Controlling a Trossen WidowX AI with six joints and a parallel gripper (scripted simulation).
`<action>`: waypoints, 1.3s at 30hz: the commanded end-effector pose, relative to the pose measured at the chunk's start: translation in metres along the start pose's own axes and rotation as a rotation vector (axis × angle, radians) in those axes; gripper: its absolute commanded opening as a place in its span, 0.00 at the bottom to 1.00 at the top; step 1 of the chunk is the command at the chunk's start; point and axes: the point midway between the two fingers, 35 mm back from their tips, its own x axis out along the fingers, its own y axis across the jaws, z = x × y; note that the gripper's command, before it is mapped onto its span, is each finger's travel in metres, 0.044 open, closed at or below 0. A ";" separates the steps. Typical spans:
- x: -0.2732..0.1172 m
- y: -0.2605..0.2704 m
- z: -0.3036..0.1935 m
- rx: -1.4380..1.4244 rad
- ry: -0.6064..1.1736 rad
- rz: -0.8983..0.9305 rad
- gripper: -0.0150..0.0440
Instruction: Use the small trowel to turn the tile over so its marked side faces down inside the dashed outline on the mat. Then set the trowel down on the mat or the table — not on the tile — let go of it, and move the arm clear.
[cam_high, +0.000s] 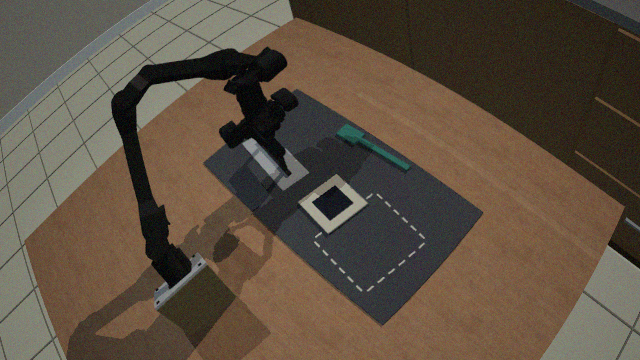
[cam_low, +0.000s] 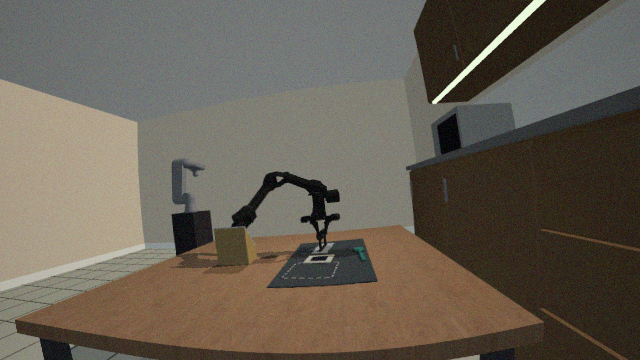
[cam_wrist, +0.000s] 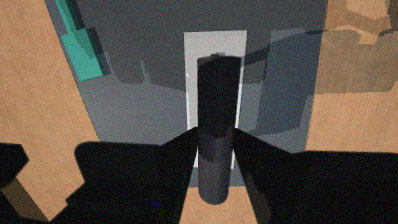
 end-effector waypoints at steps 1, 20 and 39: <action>0.001 0.000 0.000 0.127 0.000 -0.002 0.47; 0.001 0.000 0.000 0.260 0.000 -0.002 0.71; -0.033 -0.002 0.000 0.261 0.000 -0.002 0.71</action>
